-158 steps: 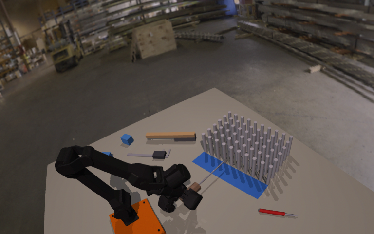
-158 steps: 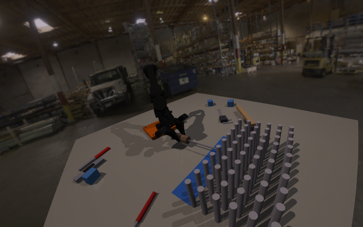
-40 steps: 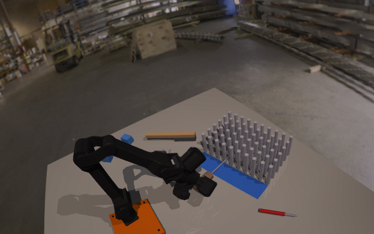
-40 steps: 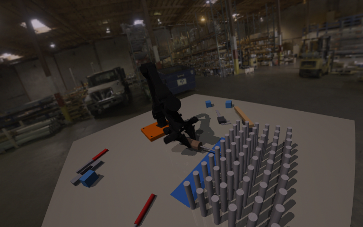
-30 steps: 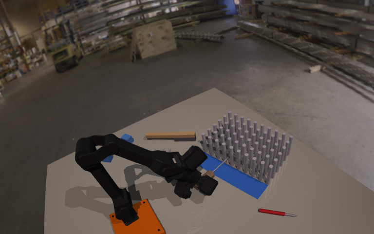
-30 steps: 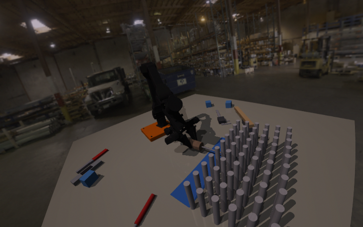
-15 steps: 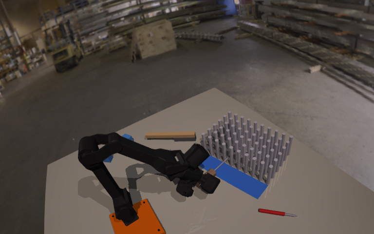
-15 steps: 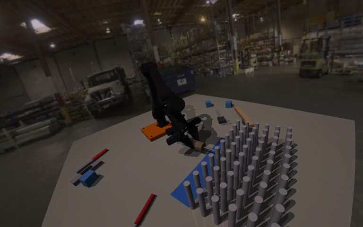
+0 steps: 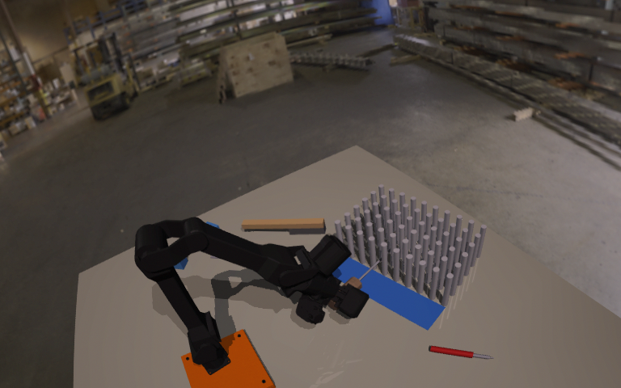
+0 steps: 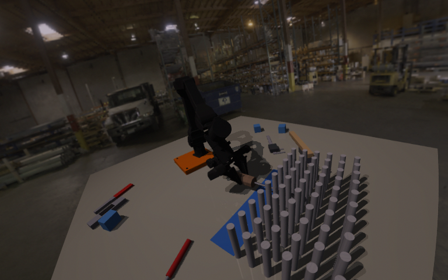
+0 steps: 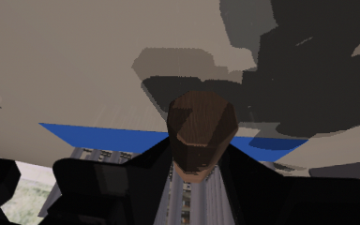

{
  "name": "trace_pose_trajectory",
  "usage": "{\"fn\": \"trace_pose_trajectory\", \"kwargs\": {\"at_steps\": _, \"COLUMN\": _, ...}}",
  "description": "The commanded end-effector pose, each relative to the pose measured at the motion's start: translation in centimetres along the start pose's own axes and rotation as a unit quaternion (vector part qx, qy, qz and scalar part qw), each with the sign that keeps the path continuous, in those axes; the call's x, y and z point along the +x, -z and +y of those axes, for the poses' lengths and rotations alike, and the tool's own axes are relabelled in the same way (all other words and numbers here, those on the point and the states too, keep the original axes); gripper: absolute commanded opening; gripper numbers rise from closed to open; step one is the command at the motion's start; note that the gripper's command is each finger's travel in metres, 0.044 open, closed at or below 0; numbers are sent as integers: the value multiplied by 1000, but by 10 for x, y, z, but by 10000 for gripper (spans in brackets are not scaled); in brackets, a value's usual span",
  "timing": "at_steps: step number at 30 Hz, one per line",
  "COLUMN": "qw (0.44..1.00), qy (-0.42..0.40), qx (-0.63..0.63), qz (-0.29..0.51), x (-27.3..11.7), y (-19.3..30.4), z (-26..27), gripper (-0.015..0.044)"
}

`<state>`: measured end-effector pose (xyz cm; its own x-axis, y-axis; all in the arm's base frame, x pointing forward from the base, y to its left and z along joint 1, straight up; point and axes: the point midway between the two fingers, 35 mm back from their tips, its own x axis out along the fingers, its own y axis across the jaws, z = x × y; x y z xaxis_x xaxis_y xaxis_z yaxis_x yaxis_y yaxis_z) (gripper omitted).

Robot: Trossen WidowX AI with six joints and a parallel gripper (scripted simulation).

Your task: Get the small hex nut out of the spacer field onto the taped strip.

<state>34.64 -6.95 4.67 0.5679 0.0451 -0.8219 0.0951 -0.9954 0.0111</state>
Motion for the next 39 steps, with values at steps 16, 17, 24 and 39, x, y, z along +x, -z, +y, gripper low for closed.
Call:
{"fn": "trace_pose_trajectory", "kwargs": {"at_steps": 16, "qw": 1000, "qy": -4, "qx": 0, "qz": 7, "x": 6, "y": 17, "z": 2, "gripper": 0}}
{"fn": "trace_pose_trajectory", "kwargs": {"at_steps": 17, "qw": 1000, "qy": -4, "qx": 0, "qz": 7, "x": 7, "y": 18, "z": 2, "gripper": 0}}
{"fn": "trace_pose_trajectory", "kwargs": {"at_steps": 24, "qw": 1000, "qy": -4, "qx": 0, "qz": 8, "x": 9, "y": 22, "z": 1, "gripper": 0}}
{"fn": "trace_pose_trajectory", "kwargs": {"at_steps": 39, "qw": 1000, "qy": -4, "qx": -1, "qz": 8, "x": 15, "y": 31, "z": 0, "gripper": 0}}
